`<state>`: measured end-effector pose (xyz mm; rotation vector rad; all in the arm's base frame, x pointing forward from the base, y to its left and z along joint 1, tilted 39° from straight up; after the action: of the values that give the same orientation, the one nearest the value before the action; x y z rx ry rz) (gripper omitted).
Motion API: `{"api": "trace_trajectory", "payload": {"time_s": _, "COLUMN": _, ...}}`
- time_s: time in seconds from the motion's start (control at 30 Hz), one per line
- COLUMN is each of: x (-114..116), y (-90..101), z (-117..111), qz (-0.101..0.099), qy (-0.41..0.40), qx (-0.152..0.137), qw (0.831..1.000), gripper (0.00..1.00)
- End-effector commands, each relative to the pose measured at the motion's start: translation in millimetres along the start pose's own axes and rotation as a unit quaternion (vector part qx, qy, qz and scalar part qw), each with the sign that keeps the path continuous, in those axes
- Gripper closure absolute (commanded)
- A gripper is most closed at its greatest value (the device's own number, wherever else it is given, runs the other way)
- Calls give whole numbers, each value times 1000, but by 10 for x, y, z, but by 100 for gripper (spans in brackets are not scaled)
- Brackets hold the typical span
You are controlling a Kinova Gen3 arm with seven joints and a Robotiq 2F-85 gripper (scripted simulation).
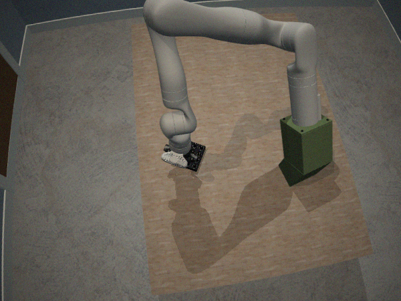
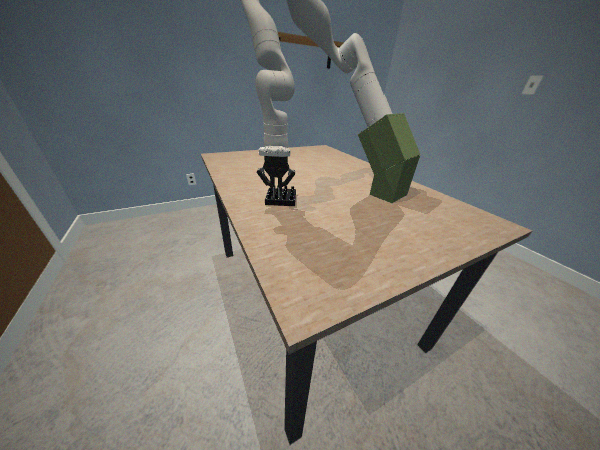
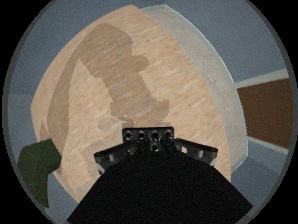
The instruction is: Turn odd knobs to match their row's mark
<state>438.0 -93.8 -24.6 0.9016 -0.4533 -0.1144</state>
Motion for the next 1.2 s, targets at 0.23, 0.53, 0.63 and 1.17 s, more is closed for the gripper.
{"api": "trace_trajectory", "payload": {"time_s": 0.23, "x": 8, "y": 4, "z": 8, "qz": 1, "qy": 8, "qx": -1, "qw": 1000, "gripper": 92}}
{"api": "trace_trajectory", "payload": {"time_s": 0.53, "x": 8, "y": 4, "z": 8, "qz": 1, "qy": 9, "qx": -1, "qw": 1000, "gripper": 92}}
{"api": "trace_trajectory", "payload": {"time_s": 0.63, "x": 8, "y": 4, "z": 8, "qz": 1, "qy": 9, "qx": -1, "qw": 1000, "gripper": 92}}
{"api": "trace_trajectory", "payload": {"time_s": 1.17, "x": 8, "y": 4, "z": 8, "qz": 1, "qy": 9, "qx": -1, "qw": 1000, "gripper": 81}}
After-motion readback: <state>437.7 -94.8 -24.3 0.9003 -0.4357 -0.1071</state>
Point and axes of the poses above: the point where the finger pads meet when closed, its own y axis back along the fingers, its own x axis across the jaws, z = x × y, the point moved 9 cm from there along y, back along the fingers, and after that the axes turned 11 degrees about y, right-handed, at the moved point
